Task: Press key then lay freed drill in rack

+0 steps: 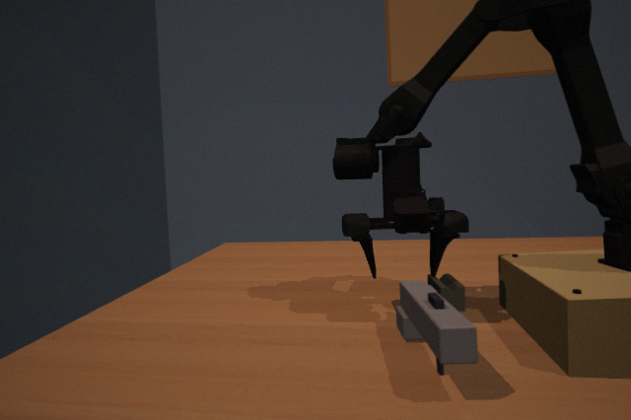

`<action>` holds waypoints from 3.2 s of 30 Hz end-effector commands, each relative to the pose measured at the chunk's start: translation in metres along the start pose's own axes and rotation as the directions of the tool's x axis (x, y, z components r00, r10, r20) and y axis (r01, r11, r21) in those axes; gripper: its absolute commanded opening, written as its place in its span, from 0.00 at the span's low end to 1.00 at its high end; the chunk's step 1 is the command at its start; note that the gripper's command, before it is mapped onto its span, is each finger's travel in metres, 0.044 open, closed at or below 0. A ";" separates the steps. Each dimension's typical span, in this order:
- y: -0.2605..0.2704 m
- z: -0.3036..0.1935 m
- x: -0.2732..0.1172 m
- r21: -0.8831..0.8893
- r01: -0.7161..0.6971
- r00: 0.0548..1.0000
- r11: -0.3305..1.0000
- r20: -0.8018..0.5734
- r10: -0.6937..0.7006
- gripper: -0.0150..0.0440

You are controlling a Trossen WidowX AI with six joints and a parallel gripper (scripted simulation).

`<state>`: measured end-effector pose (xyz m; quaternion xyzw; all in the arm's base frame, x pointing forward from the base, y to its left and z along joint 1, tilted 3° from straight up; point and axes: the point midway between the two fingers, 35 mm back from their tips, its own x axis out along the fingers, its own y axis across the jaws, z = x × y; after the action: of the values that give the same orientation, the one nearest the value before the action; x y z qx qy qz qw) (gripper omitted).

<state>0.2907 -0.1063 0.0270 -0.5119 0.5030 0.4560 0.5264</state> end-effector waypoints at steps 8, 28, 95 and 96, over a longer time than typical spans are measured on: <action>0.002 0.006 0.019 -0.002 -0.008 1.000 1.000 0.006 0.008 1.00; 0.003 0.015 0.048 -0.002 -0.008 1.000 1.000 0.007 0.008 1.00; 0.002 -0.026 0.047 0.002 -0.009 1.000 1.000 0.001 0.009 0.65; 0.002 -0.026 0.047 0.002 -0.009 1.000 1.000 0.001 0.009 0.70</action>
<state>0.2908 -0.1342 -0.0191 -0.5090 0.5051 0.4585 0.5250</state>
